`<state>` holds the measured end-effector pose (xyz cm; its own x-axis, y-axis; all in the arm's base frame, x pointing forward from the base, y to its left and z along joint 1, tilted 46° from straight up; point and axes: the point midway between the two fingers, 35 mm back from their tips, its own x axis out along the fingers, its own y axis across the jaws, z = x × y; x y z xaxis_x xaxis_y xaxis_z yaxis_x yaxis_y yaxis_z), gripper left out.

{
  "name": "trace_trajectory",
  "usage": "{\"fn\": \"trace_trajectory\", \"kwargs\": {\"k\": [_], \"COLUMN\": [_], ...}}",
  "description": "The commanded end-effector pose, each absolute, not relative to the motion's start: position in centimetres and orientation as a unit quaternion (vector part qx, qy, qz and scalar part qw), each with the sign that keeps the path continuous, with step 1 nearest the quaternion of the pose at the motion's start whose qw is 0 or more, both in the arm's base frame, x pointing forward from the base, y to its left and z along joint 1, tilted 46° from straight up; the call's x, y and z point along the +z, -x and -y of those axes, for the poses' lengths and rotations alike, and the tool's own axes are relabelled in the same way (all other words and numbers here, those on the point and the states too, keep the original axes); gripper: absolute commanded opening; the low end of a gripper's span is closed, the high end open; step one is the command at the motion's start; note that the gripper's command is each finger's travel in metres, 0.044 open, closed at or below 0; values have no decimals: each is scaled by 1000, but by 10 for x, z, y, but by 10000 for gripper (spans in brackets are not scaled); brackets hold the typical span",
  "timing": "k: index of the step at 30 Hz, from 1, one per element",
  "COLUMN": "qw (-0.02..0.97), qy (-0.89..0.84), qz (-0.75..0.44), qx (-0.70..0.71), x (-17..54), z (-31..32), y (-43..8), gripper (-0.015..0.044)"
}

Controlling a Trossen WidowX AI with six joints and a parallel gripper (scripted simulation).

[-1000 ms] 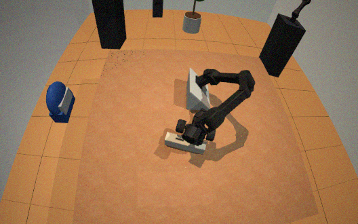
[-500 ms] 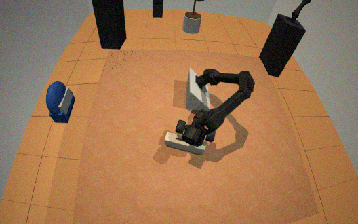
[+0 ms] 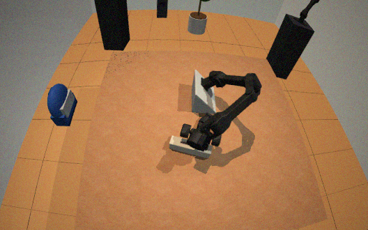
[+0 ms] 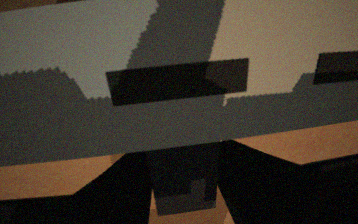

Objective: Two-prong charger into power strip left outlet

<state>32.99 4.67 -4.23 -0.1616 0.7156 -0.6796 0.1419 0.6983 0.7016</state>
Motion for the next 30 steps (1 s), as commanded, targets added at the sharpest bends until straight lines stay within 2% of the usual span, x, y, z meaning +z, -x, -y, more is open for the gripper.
{"fn": "trace_trajectory", "kwargs": {"k": [1, 30], "qw": [589, 589], "qy": [-293, -294], "qz": [-709, -709], "qx": [253, 253], "x": [-42, -40], "z": [-46, -46], "y": [-340, -336], "gripper": [0, 0]}}
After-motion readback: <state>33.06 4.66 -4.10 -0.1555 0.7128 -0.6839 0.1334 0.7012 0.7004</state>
